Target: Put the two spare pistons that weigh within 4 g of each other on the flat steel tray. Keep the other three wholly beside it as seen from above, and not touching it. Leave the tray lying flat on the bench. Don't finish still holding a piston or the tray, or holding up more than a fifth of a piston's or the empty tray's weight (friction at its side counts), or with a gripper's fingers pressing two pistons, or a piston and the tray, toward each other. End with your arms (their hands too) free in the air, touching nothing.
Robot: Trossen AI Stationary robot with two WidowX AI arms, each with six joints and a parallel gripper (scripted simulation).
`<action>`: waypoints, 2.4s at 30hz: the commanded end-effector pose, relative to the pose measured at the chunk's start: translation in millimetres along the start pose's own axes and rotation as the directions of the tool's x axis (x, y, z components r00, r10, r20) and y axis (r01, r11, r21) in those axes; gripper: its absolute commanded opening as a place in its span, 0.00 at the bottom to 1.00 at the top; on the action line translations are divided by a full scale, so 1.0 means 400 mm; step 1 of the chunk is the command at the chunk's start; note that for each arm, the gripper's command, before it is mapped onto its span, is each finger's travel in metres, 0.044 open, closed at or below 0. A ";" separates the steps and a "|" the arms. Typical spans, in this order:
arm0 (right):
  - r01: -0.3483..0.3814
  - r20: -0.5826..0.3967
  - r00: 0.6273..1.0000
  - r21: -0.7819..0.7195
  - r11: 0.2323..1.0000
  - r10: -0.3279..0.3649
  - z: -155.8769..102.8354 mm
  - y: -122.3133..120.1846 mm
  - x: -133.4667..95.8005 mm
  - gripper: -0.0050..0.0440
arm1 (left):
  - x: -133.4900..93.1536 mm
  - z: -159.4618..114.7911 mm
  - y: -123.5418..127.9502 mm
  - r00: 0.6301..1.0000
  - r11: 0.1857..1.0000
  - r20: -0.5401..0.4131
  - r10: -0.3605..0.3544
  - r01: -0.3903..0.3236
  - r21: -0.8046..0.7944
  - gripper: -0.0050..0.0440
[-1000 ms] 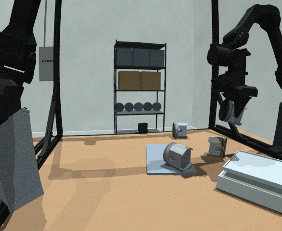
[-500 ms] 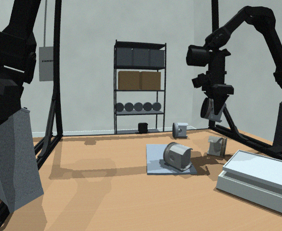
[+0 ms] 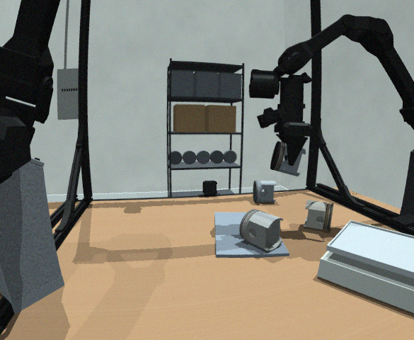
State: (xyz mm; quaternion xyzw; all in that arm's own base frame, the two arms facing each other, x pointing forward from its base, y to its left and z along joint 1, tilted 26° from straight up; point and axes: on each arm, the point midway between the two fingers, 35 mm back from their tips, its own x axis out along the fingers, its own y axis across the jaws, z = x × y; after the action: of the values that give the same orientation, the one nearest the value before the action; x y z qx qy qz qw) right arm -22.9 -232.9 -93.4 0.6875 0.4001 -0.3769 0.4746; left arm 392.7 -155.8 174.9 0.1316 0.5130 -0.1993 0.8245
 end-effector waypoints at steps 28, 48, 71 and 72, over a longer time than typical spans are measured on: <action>-0.001 -0.001 1.000 0.000 1.000 0.001 -0.001 0.000 0.000 1.00 | -0.002 0.197 -0.118 0.999 0.978 -0.017 0.052 -0.047 0.204 0.43; -0.001 -0.001 1.000 0.000 1.000 0.001 -0.001 0.000 0.000 1.00 | -0.002 0.197 -0.118 0.984 0.773 -0.027 0.173 -0.119 0.623 0.43; -0.001 -0.001 1.000 0.000 1.000 0.001 -0.001 0.000 0.000 1.00 | 0.022 0.196 -0.115 0.968 0.528 0.000 0.253 -0.138 0.838 0.43; -0.001 -0.001 1.000 0.000 1.000 0.001 -0.001 0.000 0.000 1.00 | 0.026 0.196 -0.114 0.968 0.528 0.000 0.253 -0.138 0.838 0.43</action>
State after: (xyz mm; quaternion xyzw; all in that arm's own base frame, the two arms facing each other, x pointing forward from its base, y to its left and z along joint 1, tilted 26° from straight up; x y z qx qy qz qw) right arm -22.9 -232.9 -93.4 0.6875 0.4001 -0.3769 0.4746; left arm 436.9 -232.5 199.0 0.5713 0.3915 -0.3181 0.6474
